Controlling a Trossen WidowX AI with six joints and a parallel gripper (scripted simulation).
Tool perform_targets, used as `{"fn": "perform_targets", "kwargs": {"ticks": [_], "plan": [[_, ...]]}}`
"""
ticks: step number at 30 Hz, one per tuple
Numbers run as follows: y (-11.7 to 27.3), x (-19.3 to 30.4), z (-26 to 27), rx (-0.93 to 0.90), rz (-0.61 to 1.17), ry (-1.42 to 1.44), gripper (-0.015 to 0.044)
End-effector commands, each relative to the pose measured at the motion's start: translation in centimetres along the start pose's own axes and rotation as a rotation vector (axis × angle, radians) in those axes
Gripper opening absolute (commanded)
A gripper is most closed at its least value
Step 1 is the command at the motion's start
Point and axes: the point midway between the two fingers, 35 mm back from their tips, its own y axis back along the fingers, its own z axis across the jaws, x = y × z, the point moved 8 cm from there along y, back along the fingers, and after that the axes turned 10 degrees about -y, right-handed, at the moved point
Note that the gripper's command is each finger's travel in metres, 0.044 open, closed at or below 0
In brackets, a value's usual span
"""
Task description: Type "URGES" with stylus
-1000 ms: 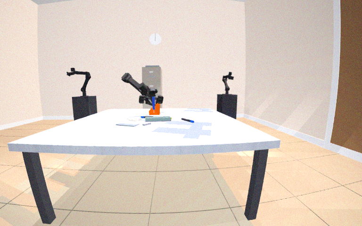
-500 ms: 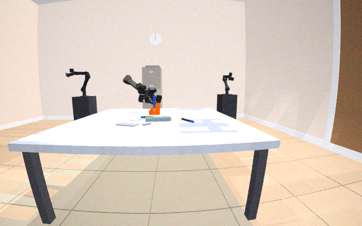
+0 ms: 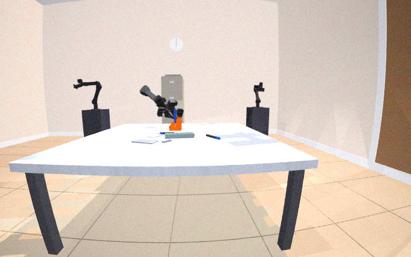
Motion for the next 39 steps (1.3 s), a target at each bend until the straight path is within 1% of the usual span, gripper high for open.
{"fn": "perform_targets", "kwargs": {"ticks": [1, 9, 17, 39], "plan": [[-0.2, 1.1, 0.2, -0.009, 0.007, 0.003, 0.0], [-0.4, 1.5, 0.2, -0.009, 0.007, 0.004, 0.0], [-1.1, 3.1, 0.1, -0.008, 0.007, 0.004, 0.0], [-1.1, 3.1, 0.1, -0.008, 0.007, 0.004, 0.0]]}}
